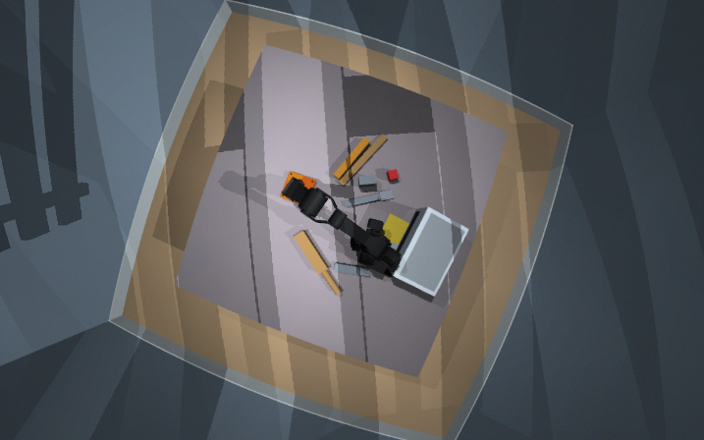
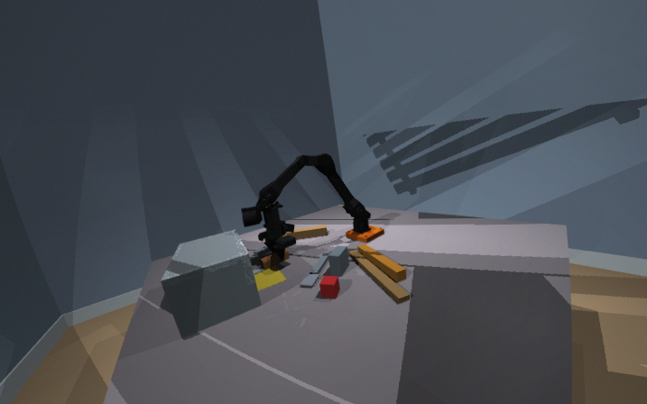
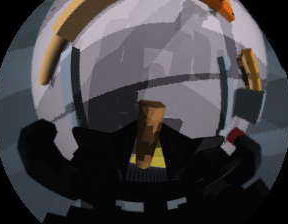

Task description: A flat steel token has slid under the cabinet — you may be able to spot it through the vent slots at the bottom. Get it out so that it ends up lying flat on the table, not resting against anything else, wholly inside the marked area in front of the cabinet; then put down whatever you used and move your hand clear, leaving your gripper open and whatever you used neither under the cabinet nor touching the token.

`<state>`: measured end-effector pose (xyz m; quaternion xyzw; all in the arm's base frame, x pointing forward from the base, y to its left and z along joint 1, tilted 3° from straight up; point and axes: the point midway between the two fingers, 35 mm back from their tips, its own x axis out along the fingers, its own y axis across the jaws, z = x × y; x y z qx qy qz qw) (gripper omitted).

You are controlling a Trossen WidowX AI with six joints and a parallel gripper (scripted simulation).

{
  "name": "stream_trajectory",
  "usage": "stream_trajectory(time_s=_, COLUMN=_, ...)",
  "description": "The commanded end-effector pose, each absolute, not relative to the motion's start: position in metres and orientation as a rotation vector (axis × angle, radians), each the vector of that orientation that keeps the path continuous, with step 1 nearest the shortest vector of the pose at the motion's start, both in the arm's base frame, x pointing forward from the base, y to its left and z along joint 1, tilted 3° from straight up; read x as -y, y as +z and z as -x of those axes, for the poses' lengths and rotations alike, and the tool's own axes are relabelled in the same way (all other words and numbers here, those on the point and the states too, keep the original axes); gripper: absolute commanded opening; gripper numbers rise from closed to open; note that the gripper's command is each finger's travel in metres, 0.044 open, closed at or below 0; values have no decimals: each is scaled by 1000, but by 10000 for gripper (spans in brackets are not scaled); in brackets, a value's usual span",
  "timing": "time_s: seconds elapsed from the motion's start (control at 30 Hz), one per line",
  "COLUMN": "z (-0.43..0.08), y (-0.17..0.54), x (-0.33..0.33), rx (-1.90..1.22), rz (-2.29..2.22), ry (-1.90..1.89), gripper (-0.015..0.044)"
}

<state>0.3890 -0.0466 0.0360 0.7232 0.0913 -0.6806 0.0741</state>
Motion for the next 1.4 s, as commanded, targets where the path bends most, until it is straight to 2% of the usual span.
stream_trajectory(time_s=0.0, z=-384, y=35, x=48, rx=-282, rz=-2169, ry=-2043, gripper=0)
stream_trajectory(time_s=1.37, z=-343, y=32, x=59, rx=-281, rz=-2166, ry=-2046, gripper=0)
